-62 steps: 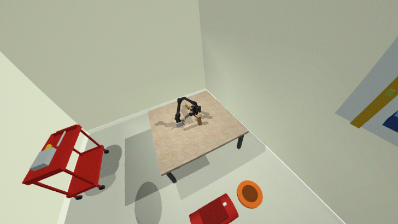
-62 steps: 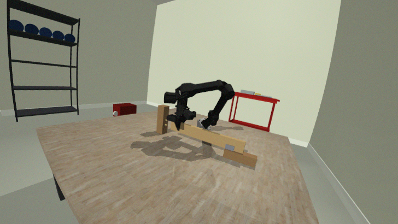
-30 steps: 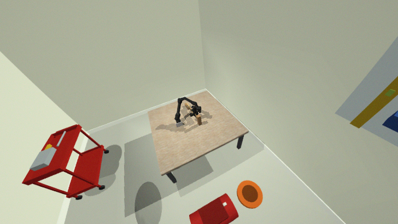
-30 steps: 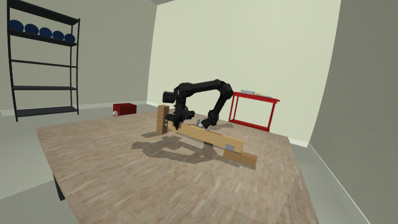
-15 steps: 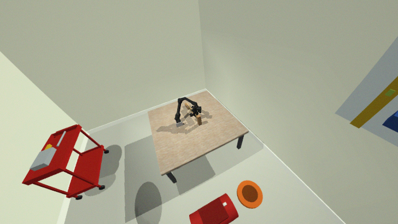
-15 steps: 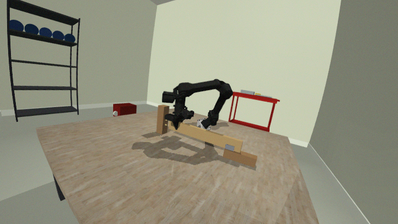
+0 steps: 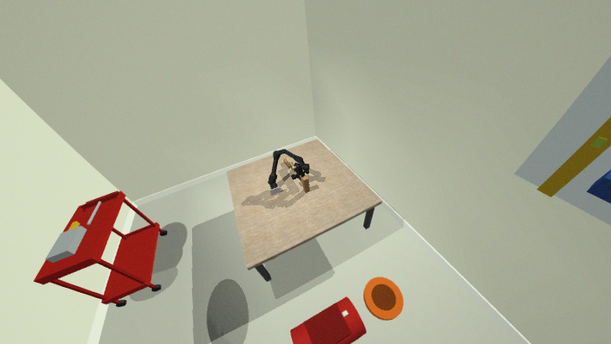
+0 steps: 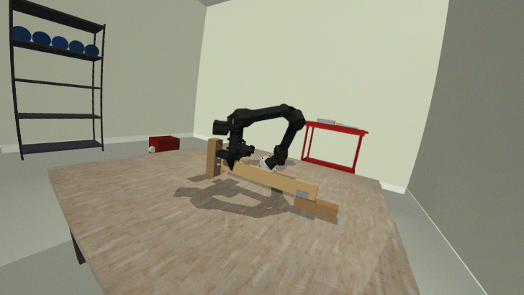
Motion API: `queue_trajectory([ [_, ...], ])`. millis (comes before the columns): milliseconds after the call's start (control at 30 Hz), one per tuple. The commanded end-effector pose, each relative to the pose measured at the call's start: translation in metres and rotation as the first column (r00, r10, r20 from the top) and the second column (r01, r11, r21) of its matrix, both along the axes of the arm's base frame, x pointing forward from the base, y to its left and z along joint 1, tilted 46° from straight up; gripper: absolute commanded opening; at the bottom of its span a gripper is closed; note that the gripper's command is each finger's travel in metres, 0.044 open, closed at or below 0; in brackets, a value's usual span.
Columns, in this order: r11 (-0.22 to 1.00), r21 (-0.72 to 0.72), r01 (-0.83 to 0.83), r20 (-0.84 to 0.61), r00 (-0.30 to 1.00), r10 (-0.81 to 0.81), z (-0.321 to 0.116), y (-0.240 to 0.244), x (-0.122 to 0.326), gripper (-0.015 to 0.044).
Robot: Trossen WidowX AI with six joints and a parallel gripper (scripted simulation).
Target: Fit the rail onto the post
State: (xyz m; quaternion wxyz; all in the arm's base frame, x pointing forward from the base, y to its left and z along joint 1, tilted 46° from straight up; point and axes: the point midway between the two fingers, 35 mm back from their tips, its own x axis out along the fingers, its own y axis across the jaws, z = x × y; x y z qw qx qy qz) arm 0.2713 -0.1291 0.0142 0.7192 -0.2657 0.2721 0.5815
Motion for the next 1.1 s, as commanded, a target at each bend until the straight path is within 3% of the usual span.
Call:
queue_trajectory([
  [0,1.000,-0.003,0.005,0.004,1.000,-0.005,-0.0008,-0.0034,-0.0001,0.0000],
  [1067,1.000,-0.004,0.005,0.004,1.000,-0.005,-0.0074,-0.0104,-0.0010,0.0000],
])
